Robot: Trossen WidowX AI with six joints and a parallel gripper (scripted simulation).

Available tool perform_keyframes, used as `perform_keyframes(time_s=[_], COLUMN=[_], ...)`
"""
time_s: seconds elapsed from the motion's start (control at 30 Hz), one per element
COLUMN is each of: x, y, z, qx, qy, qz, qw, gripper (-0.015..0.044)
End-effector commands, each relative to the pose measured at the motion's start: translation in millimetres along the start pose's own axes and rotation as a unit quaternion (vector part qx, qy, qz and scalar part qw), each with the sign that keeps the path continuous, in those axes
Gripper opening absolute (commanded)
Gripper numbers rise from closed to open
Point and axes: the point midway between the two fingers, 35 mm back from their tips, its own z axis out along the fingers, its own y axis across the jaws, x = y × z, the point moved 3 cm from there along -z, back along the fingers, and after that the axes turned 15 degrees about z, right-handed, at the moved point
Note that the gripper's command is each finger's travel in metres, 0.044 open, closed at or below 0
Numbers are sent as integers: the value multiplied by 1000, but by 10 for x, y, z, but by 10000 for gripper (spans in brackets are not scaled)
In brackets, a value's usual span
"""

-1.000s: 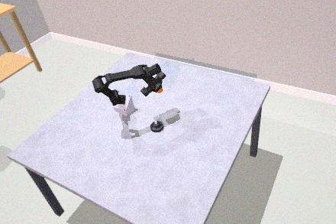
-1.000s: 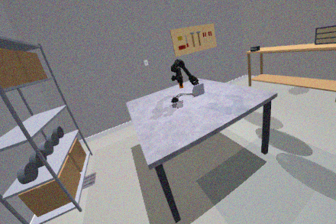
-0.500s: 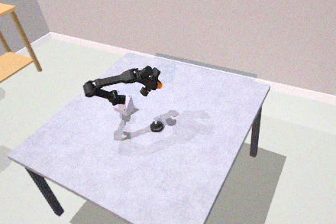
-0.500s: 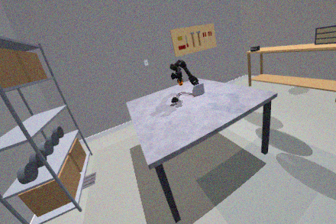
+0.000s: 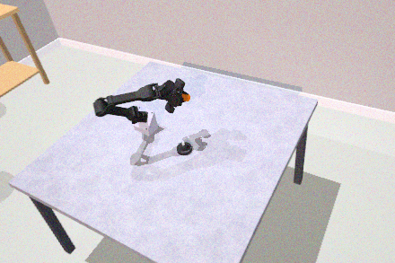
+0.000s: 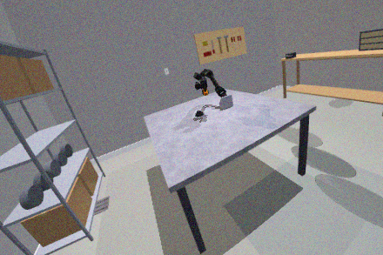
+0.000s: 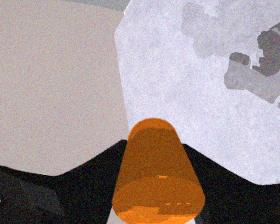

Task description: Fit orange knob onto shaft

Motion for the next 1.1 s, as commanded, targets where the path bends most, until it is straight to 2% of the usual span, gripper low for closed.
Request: perform_keyframes(time_s=[0.0, 0.23, 0.27, 1.07], x=[-4, -16, -15, -15], y=[-4, -44, -49, -49], z=[-17, -14, 0, 0], qx=[-24, -55, -36, -36], qy=[5, 14, 10, 10], qz=[-2, -2, 1, 1], qw=[1000, 998, 999, 999], gripper=[0, 0, 0, 0])
